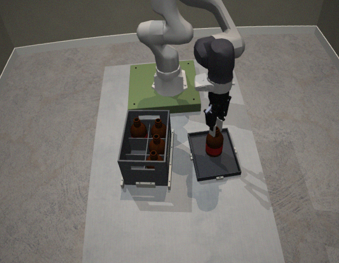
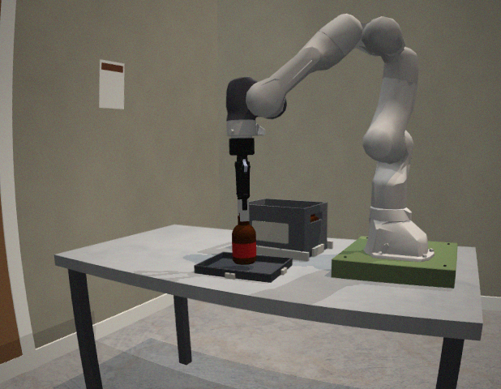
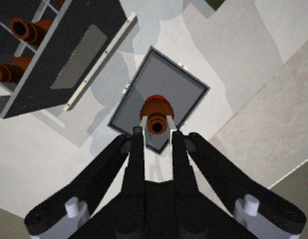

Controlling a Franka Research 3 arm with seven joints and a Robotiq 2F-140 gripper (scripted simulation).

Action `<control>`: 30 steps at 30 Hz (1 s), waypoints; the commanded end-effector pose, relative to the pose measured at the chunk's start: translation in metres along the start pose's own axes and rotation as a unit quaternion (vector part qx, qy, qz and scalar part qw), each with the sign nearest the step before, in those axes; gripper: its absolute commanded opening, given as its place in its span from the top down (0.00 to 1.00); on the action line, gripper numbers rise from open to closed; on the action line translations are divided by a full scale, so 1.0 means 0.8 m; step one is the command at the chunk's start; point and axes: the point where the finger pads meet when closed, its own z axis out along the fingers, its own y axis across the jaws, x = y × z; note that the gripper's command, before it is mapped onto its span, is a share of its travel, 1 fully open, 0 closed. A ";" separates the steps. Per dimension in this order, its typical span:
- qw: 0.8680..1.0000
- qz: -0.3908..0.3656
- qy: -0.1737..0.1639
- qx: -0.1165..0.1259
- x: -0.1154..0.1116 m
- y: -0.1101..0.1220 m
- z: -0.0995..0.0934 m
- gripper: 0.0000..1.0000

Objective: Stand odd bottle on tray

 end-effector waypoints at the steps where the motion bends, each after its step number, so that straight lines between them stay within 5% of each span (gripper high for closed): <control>1: 1.000 0.001 -0.002 0.002 -0.001 -0.003 -0.001 0.90; 30: 1.000 0.001 -0.002 0.002 -0.001 -0.003 0.002 0.90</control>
